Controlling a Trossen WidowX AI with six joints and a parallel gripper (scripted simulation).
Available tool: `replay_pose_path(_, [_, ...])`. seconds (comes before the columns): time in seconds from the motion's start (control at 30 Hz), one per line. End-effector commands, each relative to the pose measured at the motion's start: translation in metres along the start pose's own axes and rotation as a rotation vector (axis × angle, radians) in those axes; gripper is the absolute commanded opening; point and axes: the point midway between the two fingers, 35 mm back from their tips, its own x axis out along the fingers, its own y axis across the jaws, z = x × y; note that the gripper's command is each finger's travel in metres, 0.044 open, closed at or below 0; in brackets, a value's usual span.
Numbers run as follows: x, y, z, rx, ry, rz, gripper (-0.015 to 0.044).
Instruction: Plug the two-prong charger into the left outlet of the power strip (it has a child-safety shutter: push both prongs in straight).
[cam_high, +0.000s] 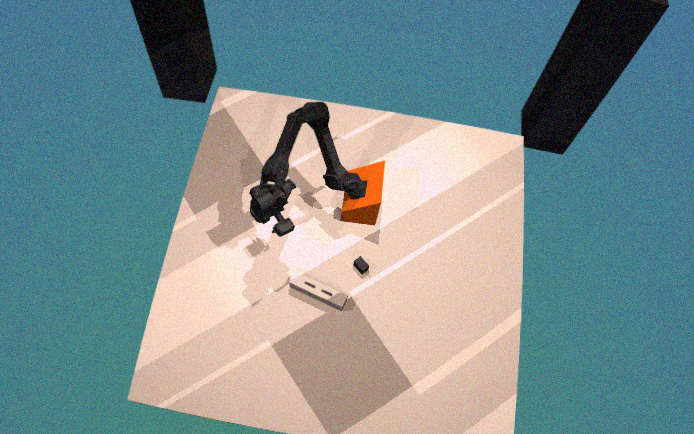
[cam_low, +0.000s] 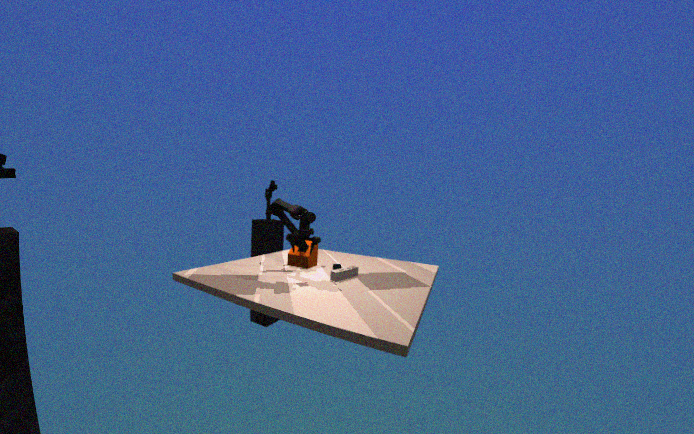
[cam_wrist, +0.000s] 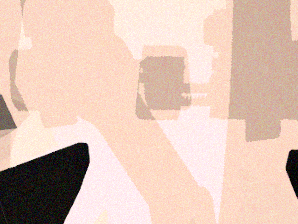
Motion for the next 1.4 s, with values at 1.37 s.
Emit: replay_pose_path(1.37, [0.006, 0.183, -0.062, -0.78, 0.129, 0.257, 0.044])
